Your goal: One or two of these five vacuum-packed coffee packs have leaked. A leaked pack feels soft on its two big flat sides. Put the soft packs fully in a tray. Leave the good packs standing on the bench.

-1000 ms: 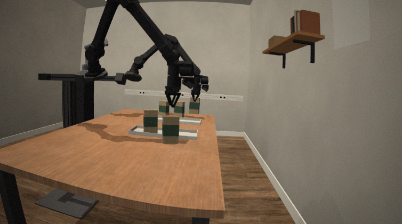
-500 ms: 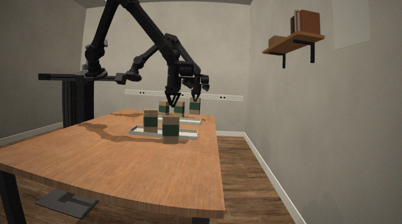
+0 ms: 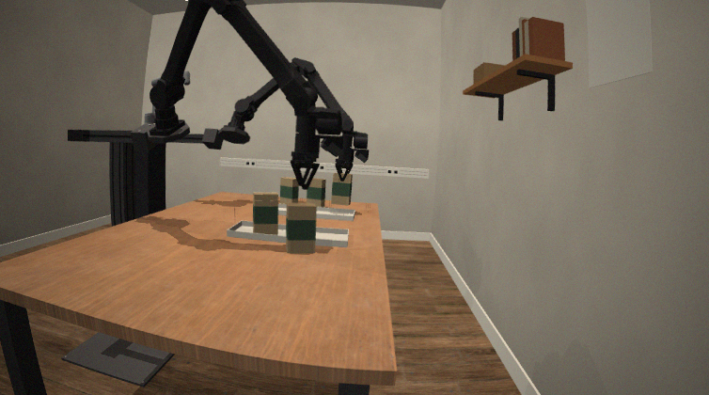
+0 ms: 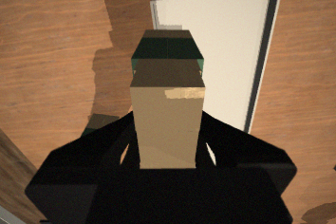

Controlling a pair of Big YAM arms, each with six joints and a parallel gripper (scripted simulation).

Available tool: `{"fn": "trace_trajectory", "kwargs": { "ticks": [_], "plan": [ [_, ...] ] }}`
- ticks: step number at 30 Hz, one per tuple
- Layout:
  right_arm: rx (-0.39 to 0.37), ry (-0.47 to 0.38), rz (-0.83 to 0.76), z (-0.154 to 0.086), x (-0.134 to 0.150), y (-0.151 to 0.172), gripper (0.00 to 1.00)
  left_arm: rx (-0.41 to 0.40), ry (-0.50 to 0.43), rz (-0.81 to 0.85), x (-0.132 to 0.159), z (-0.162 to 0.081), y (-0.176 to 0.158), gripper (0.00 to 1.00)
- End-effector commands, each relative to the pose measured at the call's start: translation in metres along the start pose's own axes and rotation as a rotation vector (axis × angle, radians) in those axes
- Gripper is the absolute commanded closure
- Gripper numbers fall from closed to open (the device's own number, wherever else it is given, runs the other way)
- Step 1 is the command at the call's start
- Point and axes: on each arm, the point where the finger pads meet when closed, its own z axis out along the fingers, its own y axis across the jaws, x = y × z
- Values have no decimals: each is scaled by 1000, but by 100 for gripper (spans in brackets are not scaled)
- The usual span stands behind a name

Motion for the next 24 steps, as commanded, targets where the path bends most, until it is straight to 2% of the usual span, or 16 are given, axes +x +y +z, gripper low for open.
{"fn": "trace_trajectory", "kwargs": {
  "ticks": [1, 5, 8, 9, 14, 15, 16, 17, 24],
  "plan": [
    [11, -20, 12, -7, -9, -6, 24, -7, -36, -4, -25, -13, -24, 77],
    [11, -20, 12, -7, -9, -6, 24, -9, -63, -15, -35, -28, -33, 77],
    [11, -20, 12, -7, -9, -6, 24, -10, -72, -19, -38, -27, -38, 77],
    [11, -20, 12, -7, -9, -6, 24, -8, -42, -6, -30, -13, -48, 77],
    [11, -20, 12, -7, -9, -6, 24, -6, -37, -4, -31, -13, -69, 77],
    [11, -20, 12, -7, -9, -6, 24, -6, -38, -4, -32, -14, -70, 77],
    [11, -20, 12, -7, -9, -6, 24, -7, -74, -19, -42, -34, -62, 77],
    [11, -20, 12, -7, -9, -6, 24, -7, -78, -21, -44, -36, -61, 77],
    [11, -20, 12, -7, -9, -6, 24, -7, -90, -29, -47, -36, -59, 77]
  ]
}}
